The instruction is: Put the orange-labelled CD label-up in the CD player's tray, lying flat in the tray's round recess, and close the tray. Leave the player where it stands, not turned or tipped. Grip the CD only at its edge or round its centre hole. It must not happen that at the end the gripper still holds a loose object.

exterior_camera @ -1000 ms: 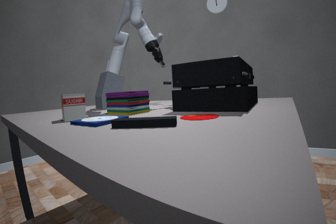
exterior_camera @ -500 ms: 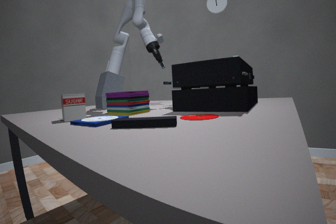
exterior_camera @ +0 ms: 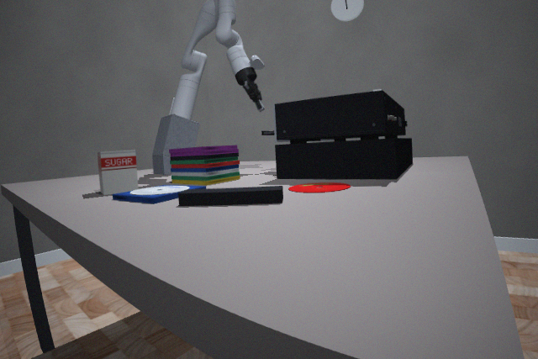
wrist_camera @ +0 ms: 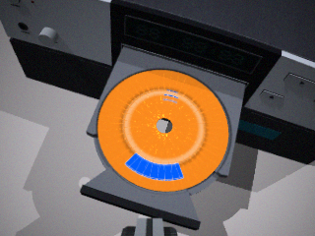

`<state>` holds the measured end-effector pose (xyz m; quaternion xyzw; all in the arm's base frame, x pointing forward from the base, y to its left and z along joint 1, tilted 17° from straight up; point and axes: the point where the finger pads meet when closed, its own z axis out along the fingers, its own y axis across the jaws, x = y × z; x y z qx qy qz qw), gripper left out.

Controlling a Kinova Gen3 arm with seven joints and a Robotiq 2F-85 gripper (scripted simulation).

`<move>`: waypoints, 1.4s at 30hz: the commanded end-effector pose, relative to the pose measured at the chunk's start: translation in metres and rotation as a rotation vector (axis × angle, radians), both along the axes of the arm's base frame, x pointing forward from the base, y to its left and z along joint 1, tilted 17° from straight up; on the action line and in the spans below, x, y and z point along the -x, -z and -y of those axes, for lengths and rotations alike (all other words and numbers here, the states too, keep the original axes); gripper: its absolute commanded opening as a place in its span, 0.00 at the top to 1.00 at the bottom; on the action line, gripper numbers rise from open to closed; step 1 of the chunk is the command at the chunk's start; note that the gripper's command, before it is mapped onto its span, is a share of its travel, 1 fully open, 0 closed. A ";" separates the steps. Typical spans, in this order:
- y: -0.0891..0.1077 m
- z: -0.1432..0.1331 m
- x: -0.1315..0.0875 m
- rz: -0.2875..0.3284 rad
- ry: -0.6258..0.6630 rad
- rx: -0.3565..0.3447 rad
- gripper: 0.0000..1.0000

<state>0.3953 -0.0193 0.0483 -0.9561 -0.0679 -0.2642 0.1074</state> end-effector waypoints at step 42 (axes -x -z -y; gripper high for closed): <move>0.003 -0.011 0.006 -0.122 0.240 -0.110 0.90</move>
